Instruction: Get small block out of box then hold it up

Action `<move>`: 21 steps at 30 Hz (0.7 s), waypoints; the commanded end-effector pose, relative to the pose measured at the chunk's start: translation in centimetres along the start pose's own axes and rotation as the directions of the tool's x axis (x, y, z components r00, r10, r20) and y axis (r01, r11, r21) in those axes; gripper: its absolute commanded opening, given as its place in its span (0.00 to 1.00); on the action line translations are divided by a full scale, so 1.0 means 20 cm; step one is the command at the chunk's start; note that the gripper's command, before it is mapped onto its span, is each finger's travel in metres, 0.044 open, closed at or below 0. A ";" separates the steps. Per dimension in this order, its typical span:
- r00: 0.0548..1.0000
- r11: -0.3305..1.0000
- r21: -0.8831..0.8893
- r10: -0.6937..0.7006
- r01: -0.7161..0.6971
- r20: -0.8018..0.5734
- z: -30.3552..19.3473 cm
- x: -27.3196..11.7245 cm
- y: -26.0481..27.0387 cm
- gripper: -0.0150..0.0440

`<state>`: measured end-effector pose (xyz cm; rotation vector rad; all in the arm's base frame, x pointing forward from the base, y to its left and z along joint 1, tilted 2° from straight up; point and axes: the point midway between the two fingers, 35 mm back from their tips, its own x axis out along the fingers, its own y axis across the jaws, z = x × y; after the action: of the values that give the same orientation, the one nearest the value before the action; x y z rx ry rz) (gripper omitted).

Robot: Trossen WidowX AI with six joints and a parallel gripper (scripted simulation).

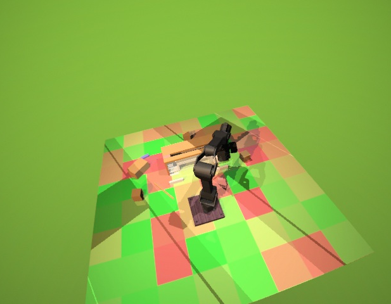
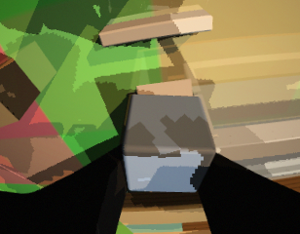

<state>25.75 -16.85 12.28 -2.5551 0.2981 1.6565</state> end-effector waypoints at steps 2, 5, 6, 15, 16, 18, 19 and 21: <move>0.999 0.994 0.098 0.044 -0.043 -0.016 0.00 -0.12 -0.03 0.25; 0.997 0.986 0.155 0.068 -0.063 -0.026 0.01 -0.18 -0.06 0.25; 0.997 0.982 0.175 0.076 -0.069 -0.029 0.02 -0.21 -0.06 0.25; 0.990 0.942 0.319 0.132 -0.107 -0.058 0.06 -0.36 -0.11 0.25; 0.990 0.942 0.319 0.132 -0.107 -0.058 0.06 -0.36 -0.11 0.25; 0.990 0.942 0.319 0.132 -0.107 -0.058 0.06 -0.36 -0.11 0.25; 0.990 0.942 0.319 0.132 -0.107 -0.058 0.06 -0.36 -0.11 0.25; 0.990 0.942 0.319 0.132 -0.107 -0.058 0.06 -0.36 -0.11 0.25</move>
<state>22.37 -13.66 18.19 -2.4085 0.6642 1.4166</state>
